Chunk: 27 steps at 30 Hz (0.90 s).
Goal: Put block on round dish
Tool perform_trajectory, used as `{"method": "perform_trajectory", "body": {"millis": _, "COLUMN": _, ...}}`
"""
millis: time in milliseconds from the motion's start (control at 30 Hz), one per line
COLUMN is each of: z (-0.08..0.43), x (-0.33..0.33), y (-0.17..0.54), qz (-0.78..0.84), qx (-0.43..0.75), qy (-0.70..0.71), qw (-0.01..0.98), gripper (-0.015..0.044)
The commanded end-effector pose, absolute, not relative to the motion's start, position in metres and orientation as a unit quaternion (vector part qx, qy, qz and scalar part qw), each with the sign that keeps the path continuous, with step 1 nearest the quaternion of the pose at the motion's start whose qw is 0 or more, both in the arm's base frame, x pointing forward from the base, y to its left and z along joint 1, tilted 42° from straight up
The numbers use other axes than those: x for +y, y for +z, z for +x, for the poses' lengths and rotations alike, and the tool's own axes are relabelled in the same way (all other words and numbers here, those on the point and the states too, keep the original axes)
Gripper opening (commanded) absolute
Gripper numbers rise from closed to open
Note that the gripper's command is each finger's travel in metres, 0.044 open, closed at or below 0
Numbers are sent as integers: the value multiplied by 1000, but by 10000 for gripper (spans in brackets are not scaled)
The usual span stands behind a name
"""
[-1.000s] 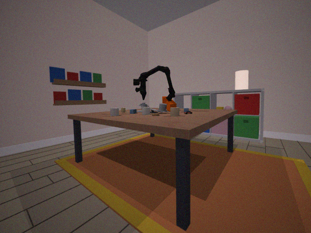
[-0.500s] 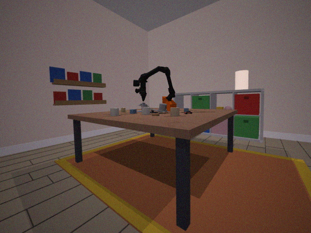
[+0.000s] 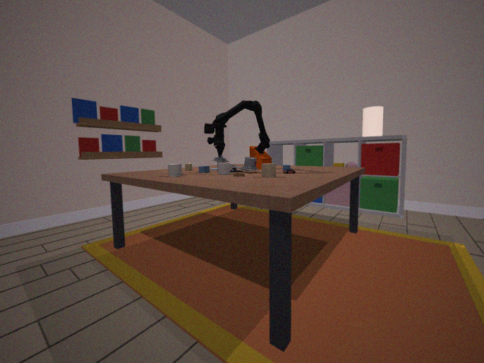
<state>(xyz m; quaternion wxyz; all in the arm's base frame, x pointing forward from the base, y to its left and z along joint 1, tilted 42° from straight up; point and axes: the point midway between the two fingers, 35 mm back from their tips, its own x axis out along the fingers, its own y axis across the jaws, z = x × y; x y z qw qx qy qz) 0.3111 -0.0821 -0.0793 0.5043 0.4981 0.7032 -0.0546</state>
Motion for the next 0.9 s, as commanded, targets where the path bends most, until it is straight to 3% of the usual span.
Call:
{"method": "perform_trajectory", "body": {"millis": 0, "z": 308, "x": -75, "y": -85, "qz": 501, "qx": 706, "qy": -55, "qw": 498, "gripper": 260}}
{"method": "perform_trajectory", "body": {"millis": 200, "z": 308, "x": -70, "y": -90, "qz": 501, "qx": 706, "qy": -55, "qw": 498, "gripper": 260}}
{"method": "perform_trajectory", "body": {"millis": 333, "z": 308, "x": -70, "y": -90, "qz": 501, "qx": 706, "qy": -55, "qw": 498, "gripper": 155}}
{"method": "perform_trajectory", "body": {"millis": 533, "z": 308, "x": -70, "y": -90, "qz": 501, "qx": 706, "qy": -55, "qw": 498, "gripper": 115}}
{"method": "perform_trajectory", "body": {"millis": 667, "z": 309, "x": -77, "y": -83, "qz": 501, "qx": 706, "qy": -55, "qw": 498, "gripper": 10}}
{"method": "perform_trajectory", "body": {"millis": 867, "z": 311, "x": -105, "y": -54, "qz": 500, "qx": 706, "qy": -57, "qw": 499, "gripper": 0}}
